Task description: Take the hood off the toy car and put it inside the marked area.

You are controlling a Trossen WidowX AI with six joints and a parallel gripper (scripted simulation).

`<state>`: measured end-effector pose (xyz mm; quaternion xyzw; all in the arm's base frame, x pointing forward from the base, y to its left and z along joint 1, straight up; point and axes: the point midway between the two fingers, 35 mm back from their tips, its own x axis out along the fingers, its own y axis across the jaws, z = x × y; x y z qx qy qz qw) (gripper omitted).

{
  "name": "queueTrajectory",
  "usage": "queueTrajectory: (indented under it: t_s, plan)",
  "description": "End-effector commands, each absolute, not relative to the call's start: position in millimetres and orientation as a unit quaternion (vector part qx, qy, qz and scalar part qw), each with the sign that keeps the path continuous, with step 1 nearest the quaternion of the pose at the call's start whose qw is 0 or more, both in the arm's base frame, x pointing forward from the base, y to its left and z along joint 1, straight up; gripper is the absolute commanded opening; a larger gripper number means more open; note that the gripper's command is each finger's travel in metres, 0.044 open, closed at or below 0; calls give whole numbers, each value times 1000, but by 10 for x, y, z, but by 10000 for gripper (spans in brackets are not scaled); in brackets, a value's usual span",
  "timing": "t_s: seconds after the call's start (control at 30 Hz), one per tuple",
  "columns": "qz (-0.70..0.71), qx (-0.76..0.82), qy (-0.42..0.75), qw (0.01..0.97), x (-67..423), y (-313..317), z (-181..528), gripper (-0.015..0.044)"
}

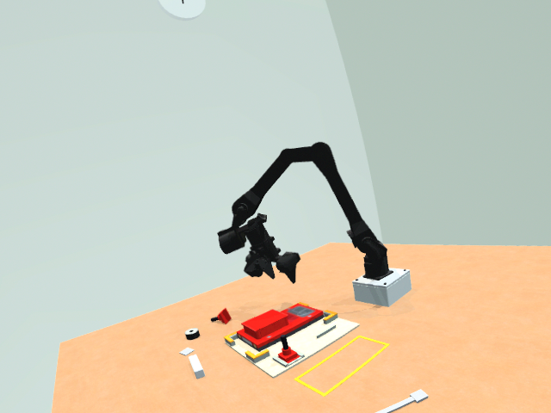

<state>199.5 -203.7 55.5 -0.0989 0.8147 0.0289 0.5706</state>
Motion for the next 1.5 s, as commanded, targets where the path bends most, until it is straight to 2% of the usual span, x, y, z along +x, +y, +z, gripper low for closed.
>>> queueTrajectory:
  t_s: [0.0, 0.17, 0.3, 1.47]
  plan:
    - [15, -90, 772, 629, 2543, -1696, 636, 440]
    - [22, -68, 723, 687, 3087, -1142, 765, 440]
    - [28, -35, 699, 713, 3339, -750, 866, 440]
    - [29, -33, 698, 714, 3341, -698, 634, 440]
